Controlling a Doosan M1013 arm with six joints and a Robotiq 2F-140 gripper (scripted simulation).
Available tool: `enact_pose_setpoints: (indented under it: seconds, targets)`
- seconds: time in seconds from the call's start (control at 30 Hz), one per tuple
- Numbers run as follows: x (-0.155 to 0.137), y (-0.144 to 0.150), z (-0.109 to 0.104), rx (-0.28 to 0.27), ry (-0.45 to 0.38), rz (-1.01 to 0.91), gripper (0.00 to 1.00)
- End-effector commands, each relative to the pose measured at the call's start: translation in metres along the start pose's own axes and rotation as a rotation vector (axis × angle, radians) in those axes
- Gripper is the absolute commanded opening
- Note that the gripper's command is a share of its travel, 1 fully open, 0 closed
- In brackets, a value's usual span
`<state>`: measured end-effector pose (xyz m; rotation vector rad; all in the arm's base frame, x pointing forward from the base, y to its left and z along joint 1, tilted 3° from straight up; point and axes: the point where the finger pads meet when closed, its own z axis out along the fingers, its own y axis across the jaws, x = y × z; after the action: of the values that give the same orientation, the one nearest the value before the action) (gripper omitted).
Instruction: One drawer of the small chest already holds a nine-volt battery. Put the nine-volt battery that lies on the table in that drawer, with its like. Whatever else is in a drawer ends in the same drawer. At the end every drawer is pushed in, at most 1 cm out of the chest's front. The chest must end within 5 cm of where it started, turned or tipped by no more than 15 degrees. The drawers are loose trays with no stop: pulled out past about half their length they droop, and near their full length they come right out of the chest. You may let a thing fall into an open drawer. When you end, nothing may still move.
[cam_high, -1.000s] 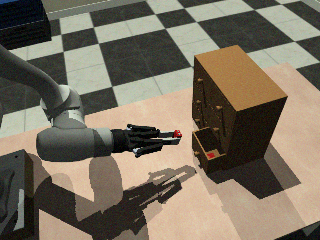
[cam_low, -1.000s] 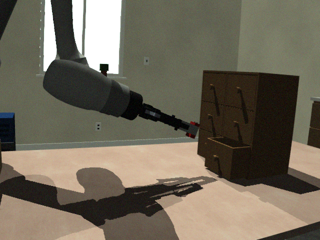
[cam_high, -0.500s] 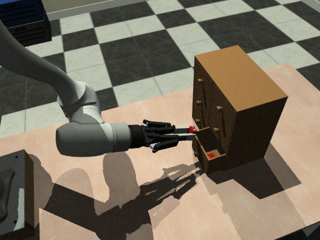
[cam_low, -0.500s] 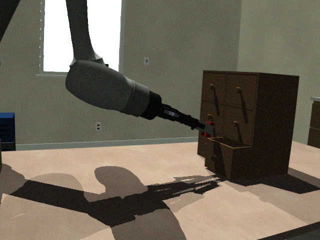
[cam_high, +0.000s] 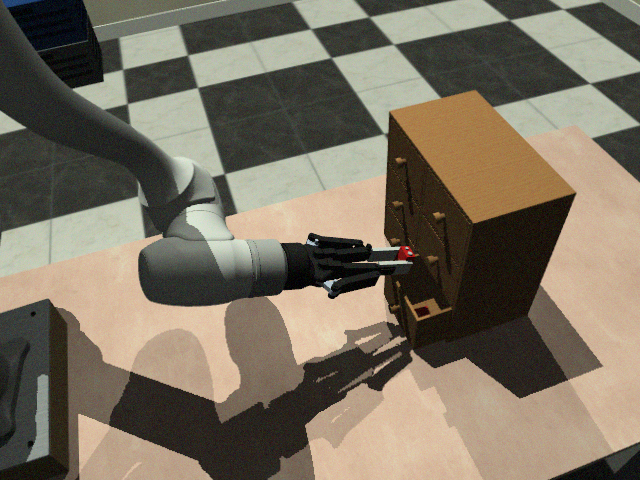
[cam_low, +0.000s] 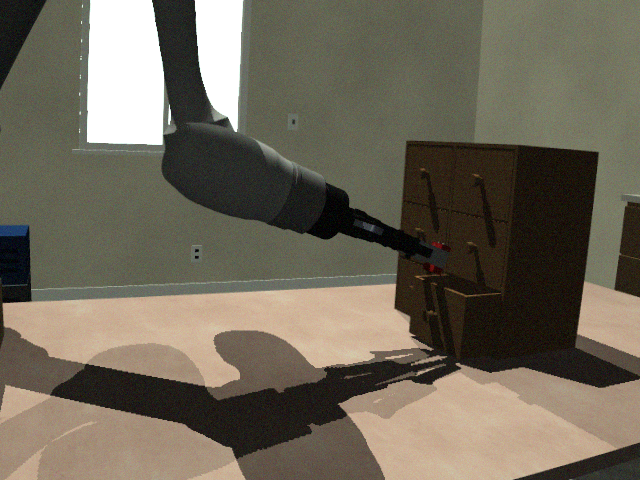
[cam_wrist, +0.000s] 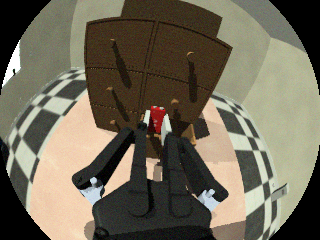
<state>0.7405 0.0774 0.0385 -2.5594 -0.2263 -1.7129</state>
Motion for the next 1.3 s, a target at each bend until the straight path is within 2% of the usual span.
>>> enact_pose_setpoints:
  seconds: [0.0, 0.37, 1.27]
  targets:
    - [0.0041, 0.0007, 0.0121, -0.003, 0.000, 0.005, 0.14]
    - [0.0064, 0.0007, 0.0184, -0.003, 0.000, 0.005, 0.14]
    - [0.0065, 0.0007, 0.0188, -0.003, 0.000, 0.005, 0.14]
